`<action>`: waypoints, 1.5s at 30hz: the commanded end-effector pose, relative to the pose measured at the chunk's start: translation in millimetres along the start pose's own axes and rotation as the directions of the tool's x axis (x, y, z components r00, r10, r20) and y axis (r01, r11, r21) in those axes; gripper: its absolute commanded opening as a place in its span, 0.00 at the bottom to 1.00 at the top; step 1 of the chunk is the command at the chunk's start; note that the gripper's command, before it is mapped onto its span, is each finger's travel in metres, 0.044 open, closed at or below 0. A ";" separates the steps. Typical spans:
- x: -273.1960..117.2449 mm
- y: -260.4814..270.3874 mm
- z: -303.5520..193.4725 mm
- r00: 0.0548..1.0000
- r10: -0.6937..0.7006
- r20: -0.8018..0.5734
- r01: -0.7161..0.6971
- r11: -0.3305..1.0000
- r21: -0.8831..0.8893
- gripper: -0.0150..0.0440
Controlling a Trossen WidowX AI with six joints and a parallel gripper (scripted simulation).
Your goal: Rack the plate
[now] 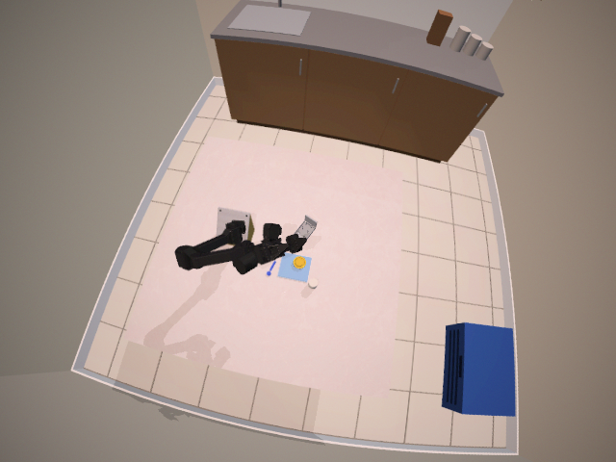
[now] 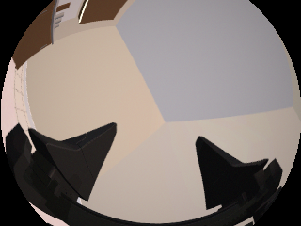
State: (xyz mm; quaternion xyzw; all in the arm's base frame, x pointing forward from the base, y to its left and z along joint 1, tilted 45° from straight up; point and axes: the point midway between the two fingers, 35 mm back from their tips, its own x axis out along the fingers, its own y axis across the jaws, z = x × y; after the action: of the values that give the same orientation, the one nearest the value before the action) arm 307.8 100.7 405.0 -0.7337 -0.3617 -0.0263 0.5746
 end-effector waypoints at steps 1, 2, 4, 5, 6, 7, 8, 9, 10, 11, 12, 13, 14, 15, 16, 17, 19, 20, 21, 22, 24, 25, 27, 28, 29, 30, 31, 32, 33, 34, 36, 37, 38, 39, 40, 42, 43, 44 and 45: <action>3.8 18.6 -8.2 0.997 0.066 -0.037 -0.063 0.994 0.086 0.93; 4.4 24.5 -9.9 0.995 0.087 -0.046 -0.081 0.990 0.112 0.93; 5.5 36.1 -13.3 0.990 0.127 -0.062 -0.116 0.980 0.162 0.93; 5.9 41.8 -14.9 0.987 0.148 -0.070 -0.133 0.973 0.187 0.93; 6.3 47.5 -16.5 0.983 0.168 -0.078 -0.149 0.966 0.211 0.93; 6.5 53.2 -18.0 0.978 0.189 -0.085 -0.164 0.958 0.235 0.93; 6.6 58.9 -19.6 0.973 0.209 -0.093 -0.179 0.949 0.260 0.93; 6.6 64.6 -21.1 0.968 0.230 -0.100 -0.193 0.939 0.283 0.93; 6.5 70.6 -22.5 0.962 0.251 -0.107 -0.208 0.928 0.308 0.93; 6.2 76.8 -24.0 0.955 0.274 -0.114 -0.223 0.916 0.333 0.93; 5.8 83.1 -25.4 0.947 0.297 -0.120 -0.237 0.903 0.357 0.93; 5.3 89.2 -26.8 0.939 0.319 -0.126 -0.251 0.890 0.382 0.93; 4.7 95.4 -28.2 0.931 0.341 -0.133 -0.263 0.875 0.406 0.93; 4.0 101.6 -29.5 0.921 0.364 -0.138 -0.275 0.860 0.430 0.93; 3.1 107.8 -30.8 0.911 0.386 -0.144 -0.286 0.845 0.453 0.93; 2.1 113.9 -32.0 0.901 0.407 -0.150 -0.296 0.828 0.476 0.93; -0.3 126.1 -34.3 0.878 0.451 -0.160 -0.313 0.795 0.520 0.93; -1.7 132.0 -35.6 0.866 0.472 -0.166 -0.319 0.777 0.542 0.93; -3.2 137.9 -36.8 0.853 0.493 -0.172 -0.325 0.759 0.564 0.93; -4.8 143.7 -38.0 0.839 0.514 -0.178 -0.330 0.741 0.585 0.93; -8.3 155.4 -40.3 0.810 0.556 -0.189 -0.337 0.704 0.625 0.93; -10.3 161.1 -41.4 0.794 0.576 -0.194 -0.339 0.685 0.645 0.93; -14.6 172.4 -43.4 0.762 0.615 -0.204 -0.340 0.648 0.682 0.93; -16.9 177.9 -44.3 0.745 0.634 -0.208 -0.340 0.629 0.699 0.93; -19.3 183.4 -45.2 0.727 0.653 -0.213 -0.338 0.610 0.717 0.93; -22.0 189.0 -46.1 0.708 0.672 -0.217 -0.335 0.591 0.734 0.93; -24.7 194.6 -47.0 0.689 0.690 -0.221 -0.332 0.572 0.750 0.93; -27.6 200.1 -47.8 0.669 0.708 -0.225 -0.327 0.553 0.766 0.93; -30.6 205.5 -48.6 0.649 0.726 -0.229 -0.322 0.534 0.782 0.93; -33.7 210.9 -49.3 0.628 0.743 -0.232 -0.316 0.516 0.796 0.93; -40.2 221.3 -50.6 0.585 0.775 -0.239 -0.301 0.481 0.824 0.93; -43.7 226.3 -51.2 0.562 0.791 -0.242 -0.292 0.464 0.836 0.93; -47.2 231.3 -51.8 0.540 0.805 -0.245 -0.283 0.447 0.848 0.93; -50.8 236.1 -52.4 0.517 0.820 -0.247 -0.273 0.431 0.860 0.93; -54.6 241.0 -52.9 0.493 0.834 -0.250 -0.262 0.416 0.871 0.93; -62.5 250.5 -53.8 0.443 0.860 -0.254 -0.238 0.386 0.891 0.93; -66.6 255.0 -54.2 0.417 0.872 -0.256 -0.225 0.373 0.900 0.93; -70.8 259.5 -54.6 0.392 0.883 -0.258 -0.212 0.360 0.909 0.93; -75.1 263.8 -55.0 0.366 0.894 -0.260 -0.198 0.348 0.916 0.93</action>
State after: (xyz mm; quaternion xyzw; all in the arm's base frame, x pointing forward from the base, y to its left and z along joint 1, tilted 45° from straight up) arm 421.3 3.6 183.2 -0.4266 0.2174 0.0677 0.8753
